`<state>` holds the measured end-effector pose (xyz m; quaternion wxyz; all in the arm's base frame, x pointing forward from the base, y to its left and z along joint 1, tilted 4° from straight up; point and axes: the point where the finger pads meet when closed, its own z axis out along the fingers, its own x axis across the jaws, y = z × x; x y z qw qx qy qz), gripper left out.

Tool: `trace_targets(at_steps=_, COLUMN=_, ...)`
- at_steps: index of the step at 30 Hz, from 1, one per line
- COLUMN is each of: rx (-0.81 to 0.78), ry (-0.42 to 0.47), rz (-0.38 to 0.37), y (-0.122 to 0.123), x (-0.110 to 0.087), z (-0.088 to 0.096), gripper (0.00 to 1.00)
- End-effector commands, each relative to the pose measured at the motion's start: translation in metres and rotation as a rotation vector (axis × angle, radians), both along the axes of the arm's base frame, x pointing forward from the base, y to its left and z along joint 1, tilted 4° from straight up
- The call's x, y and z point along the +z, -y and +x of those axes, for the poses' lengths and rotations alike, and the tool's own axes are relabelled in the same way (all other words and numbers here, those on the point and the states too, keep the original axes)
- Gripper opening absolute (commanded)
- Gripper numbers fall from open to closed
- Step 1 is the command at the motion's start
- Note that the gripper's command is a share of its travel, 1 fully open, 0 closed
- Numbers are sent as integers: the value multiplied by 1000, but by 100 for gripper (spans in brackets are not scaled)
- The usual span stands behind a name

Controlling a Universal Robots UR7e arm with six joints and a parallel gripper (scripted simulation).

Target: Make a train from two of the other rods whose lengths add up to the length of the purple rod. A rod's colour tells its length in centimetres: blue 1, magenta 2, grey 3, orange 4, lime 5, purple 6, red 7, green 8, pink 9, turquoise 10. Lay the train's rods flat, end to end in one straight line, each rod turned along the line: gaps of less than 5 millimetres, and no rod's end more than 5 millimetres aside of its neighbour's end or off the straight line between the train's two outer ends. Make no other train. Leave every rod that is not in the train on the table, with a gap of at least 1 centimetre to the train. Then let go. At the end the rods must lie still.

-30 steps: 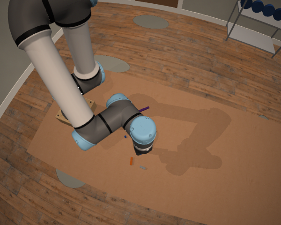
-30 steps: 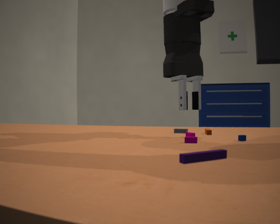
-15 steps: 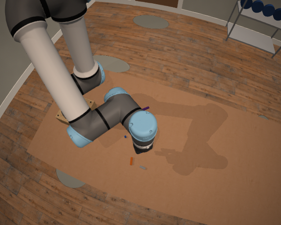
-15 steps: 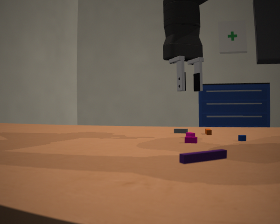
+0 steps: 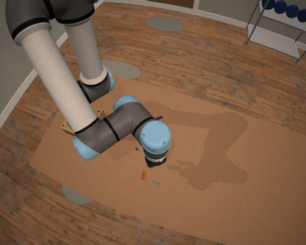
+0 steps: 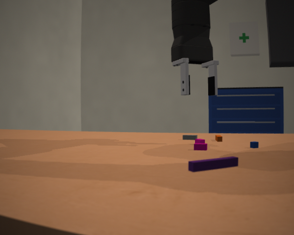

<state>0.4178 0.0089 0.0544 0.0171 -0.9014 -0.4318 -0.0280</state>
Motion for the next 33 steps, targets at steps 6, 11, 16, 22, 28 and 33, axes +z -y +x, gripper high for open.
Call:
trace_targets(at_steps=6, rx=3, ry=1, rz=-1, y=0, x=0, z=0, gripper=100)
trace_targets(at_steps=11, rx=11, ry=2, rz=-1, y=1, x=0, z=0, gripper=100)
trace_targets(at_steps=16, rx=38, ry=3, rz=-2, y=2, x=0, z=-1, gripper=100)
trace_targets(at_steps=22, rx=101, ry=7, rz=-4, y=4, x=-1, z=-2, gripper=100)
trace_targets(at_steps=28, rx=165, ry=10, rz=-6, y=6, x=-1, z=-4, gripper=100)
trace_targets(at_steps=33, rx=270, ry=16, rz=-10, y=10, x=-3, z=-7, gripper=100)
